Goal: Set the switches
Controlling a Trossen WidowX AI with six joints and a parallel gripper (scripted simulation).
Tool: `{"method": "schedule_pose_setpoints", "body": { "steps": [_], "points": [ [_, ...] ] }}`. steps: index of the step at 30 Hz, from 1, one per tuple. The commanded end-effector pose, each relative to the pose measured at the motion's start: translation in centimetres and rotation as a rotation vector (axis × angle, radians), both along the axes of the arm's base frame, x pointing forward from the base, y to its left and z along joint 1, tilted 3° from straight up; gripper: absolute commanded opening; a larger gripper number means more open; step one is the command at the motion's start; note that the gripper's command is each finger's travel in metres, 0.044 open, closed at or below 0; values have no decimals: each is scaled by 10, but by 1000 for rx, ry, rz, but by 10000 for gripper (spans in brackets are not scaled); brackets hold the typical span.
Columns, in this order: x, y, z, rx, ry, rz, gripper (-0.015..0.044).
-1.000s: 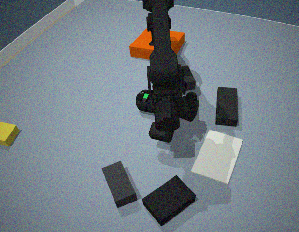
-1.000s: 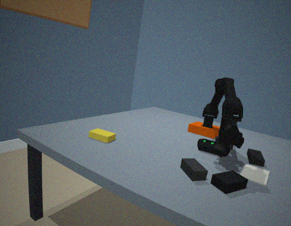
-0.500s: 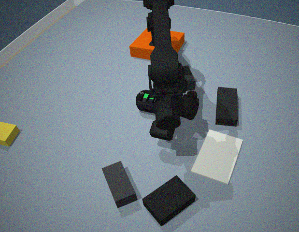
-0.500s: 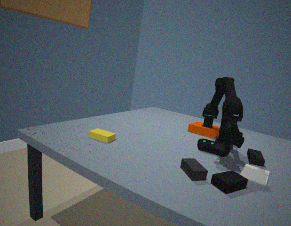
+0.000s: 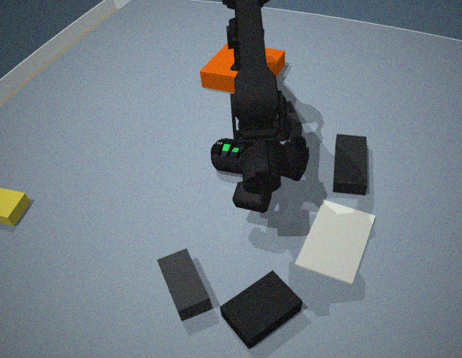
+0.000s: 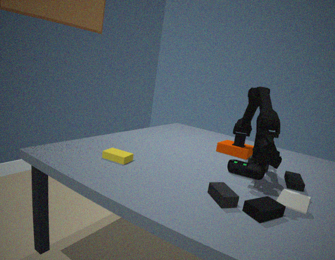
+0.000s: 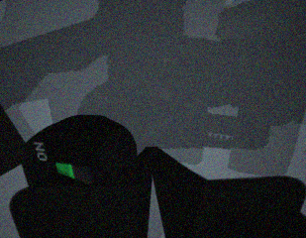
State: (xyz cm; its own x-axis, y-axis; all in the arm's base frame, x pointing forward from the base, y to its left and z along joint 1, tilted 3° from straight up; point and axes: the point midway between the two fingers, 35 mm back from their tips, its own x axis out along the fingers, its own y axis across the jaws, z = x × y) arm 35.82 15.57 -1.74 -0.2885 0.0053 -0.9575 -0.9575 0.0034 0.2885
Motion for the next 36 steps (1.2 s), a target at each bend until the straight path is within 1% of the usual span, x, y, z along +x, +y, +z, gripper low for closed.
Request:
{"method": "schedule_pose_setpoints", "body": {
  "steps": [1, 36],
  "points": [
    [-12, 0, -3, -7, 26, -1, 0],
    [-53, -1, -3, -7, 30, -1, 0]
  ]
}}
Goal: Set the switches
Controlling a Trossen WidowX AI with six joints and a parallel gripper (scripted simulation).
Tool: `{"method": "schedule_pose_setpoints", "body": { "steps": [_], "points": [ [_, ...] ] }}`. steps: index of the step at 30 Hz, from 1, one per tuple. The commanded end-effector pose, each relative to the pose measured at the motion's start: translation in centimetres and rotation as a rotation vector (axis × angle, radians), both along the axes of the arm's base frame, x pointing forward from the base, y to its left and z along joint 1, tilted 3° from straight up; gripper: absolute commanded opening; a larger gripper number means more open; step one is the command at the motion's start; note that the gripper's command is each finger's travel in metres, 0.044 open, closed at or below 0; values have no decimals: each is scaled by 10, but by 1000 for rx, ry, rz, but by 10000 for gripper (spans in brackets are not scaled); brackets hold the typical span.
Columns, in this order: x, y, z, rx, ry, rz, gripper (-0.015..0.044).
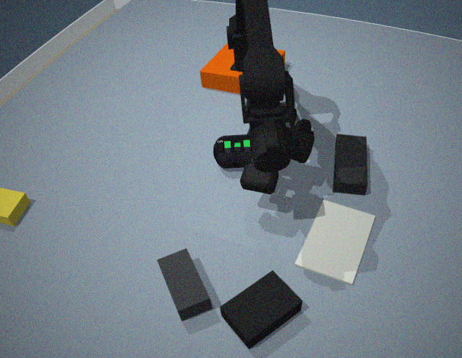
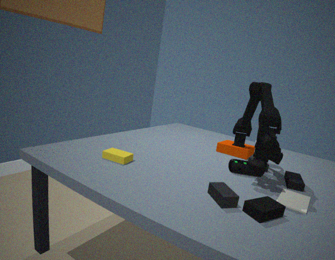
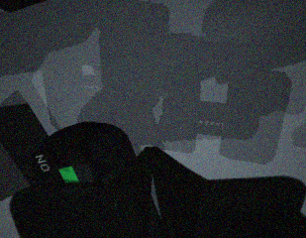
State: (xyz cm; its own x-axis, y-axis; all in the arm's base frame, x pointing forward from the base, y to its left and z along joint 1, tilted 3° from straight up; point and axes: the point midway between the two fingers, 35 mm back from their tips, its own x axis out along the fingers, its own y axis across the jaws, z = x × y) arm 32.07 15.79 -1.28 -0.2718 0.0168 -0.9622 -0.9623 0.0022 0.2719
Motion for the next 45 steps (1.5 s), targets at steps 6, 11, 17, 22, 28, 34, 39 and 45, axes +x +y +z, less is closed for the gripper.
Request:
{"method": "schedule_pose_setpoints", "body": {
  "steps": [6, 11, 17, 22, 28, 34, 39, 45],
  "points": [
    [-16, -3, -8, -18, 47, 1, 0],
    [-16, -3, -8, -18, 47, 1, 0],
    [-16, -3, -8, -18, 47, 1, 0],
    [-16, -3, -8, -18, 47, 1, 0],
    [-16, -3, -8, -18, 47, 1, 0],
    [-16, -3, -8, -18, 47, 1, 0],
    [-16, -3, -8, -18, 47, 1, 0],
    [18, 1, 13, -6, 13, 2, 0]
  ]
}}
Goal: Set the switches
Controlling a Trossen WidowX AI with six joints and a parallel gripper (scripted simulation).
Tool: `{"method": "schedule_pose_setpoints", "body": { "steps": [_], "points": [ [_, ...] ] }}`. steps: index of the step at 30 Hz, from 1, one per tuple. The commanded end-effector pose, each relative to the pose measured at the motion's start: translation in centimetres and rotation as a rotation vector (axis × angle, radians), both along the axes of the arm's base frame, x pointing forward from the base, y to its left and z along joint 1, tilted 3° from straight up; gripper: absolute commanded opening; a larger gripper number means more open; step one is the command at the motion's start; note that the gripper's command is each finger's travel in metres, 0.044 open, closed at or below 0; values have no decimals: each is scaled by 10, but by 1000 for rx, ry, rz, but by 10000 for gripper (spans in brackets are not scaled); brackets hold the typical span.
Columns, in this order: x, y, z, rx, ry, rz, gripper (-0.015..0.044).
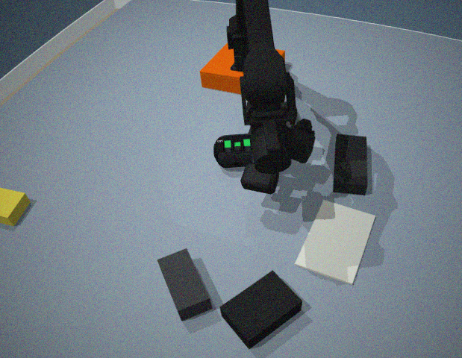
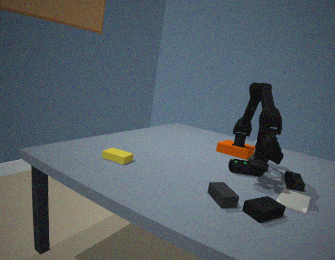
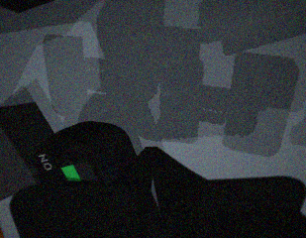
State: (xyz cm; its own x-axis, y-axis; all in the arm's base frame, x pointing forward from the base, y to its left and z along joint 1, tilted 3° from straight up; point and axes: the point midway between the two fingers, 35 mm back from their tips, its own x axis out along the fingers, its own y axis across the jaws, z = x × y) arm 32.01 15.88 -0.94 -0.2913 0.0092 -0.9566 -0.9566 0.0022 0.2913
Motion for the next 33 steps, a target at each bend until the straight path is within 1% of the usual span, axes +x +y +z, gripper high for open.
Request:
{"method": "schedule_pose_setpoints", "body": {
  "steps": [1, 7, 12, 14, 18, 20, 33],
  "points": [
    [25, 0, 14, -1, -3, -1, 0],
    [53, -4, 39, -10, 18, -1, 0],
    [56, -5, 41, -11, 21, -1, 0],
    [50, -2, 42, -10, 20, 39, 0],
    [17, 11, 42, -5, 22, 280, 0],
    [5, 14, 42, -4, 24, 361, 0],
    [4, 14, 35, -4, 25, 371, 0]
  ]
}}
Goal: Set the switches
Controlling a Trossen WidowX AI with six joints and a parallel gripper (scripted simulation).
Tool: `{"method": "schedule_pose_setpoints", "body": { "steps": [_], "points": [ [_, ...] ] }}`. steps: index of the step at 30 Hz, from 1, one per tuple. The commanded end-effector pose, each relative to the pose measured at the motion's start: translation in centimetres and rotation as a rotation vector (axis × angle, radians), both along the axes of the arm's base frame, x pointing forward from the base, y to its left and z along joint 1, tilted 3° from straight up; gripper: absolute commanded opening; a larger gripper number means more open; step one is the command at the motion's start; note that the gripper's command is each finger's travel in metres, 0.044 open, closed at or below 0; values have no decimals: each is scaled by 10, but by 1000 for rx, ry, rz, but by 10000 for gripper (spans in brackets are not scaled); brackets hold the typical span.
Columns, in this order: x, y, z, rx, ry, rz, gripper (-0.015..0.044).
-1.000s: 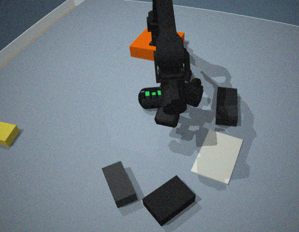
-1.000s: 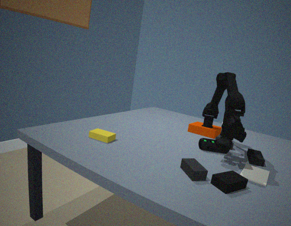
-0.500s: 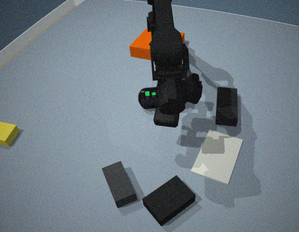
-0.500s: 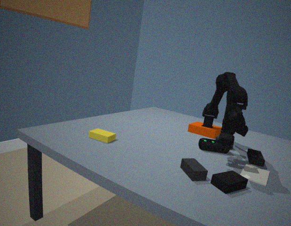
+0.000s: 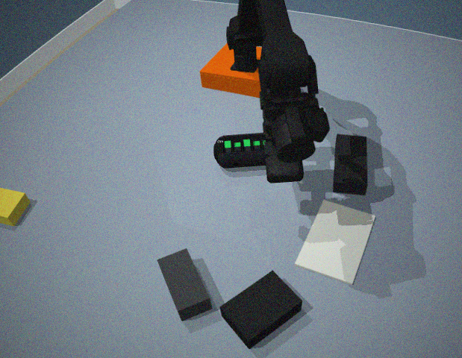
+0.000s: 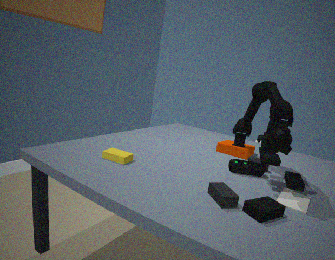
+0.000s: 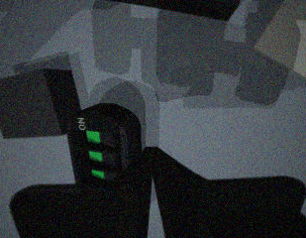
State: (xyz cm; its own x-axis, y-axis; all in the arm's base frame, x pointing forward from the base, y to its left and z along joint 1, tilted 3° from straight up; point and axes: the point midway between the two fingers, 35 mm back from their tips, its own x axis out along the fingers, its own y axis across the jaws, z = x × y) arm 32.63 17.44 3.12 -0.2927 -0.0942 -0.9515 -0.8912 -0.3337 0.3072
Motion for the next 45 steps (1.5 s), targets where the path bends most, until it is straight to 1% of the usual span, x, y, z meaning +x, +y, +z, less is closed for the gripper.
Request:
{"method": "schedule_pose_setpoints", "body": {
  "steps": [1, 28, 45],
  "points": [
    [-2, -1, -8, -7, 6, 12, 0],
    [-4, -1, -51, -7, 5, 12, 0],
    [-8, -3, -52, -7, 6, 12, 0]
  ]
}}
